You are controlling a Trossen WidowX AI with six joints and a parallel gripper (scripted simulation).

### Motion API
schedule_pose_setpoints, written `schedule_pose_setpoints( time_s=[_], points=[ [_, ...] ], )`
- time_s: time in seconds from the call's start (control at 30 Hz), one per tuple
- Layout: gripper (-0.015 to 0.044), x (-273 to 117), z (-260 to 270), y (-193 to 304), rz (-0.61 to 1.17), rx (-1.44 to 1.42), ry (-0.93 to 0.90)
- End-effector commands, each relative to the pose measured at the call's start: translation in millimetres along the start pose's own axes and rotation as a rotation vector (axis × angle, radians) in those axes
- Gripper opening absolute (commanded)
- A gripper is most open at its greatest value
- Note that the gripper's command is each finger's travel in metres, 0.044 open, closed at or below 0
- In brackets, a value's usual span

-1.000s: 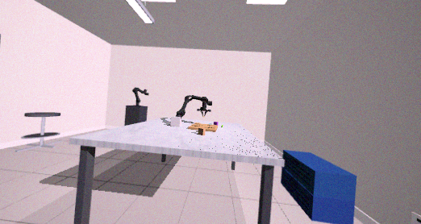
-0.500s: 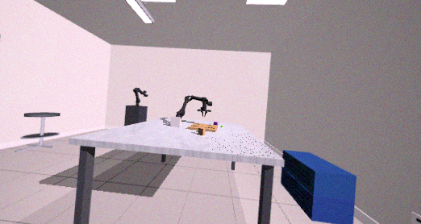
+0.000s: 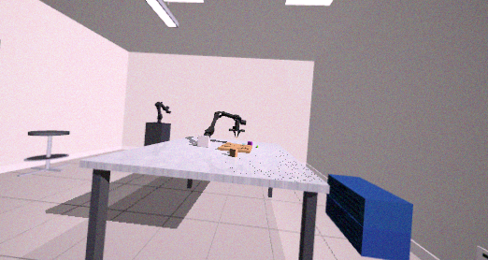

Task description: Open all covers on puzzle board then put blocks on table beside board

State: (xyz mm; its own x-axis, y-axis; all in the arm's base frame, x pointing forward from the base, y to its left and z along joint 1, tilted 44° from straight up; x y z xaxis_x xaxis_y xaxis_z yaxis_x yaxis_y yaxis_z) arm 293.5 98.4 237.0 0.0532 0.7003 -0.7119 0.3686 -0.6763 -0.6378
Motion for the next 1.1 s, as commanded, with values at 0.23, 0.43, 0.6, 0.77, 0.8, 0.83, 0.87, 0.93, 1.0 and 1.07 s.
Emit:
schedule_pose_setpoints(
  time_s=[0.23, 0.43, 0.6, 0.77, 0.8, 0.83, 0.87, 0.93, 1.0, 1.07],
  points=[
    [0.0080, 20, 0, 1, 0.005, 0.003, -0.005],
    [0.0080, 30, 0, 1, 0.004, 0.003, -0.005],
    [0.0080, 38, 0, 1, 0.004, 0.003, -0.005],
    [0.0080, 46, 0, 1, 0.003, 0.003, -0.004],
    [0.0080, 48, 1, 0, 0.003, 0.003, -0.004],
    [0.0080, 49, 1, 0, 0.003, 0.003, -0.004],
    [0.0080, 51, 1, 0, 0.002, 0.003, -0.004],
    [0.0080, 54, 1, 0, 0.002, 0.003, -0.003],
    [0.0080, 57, 1, 0, 0.001, 0.003, -0.003],
    [0.0080, 61, 2, 0, 0.001, 0.003, -0.003]
  ],
)
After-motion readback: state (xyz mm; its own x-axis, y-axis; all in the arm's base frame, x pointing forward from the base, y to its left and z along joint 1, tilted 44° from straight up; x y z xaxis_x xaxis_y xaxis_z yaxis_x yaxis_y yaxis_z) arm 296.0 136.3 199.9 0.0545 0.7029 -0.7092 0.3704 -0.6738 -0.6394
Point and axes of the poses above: the point midway between the two fingers, 35 mm back from their tips, its own x axis out along the fingers, its own z axis across the jaws, y = z × x, the point moved 4 cm from there along -x, back along the fingers, and after that the axes turned 10 degrees about -x, right-handed, at the moved point
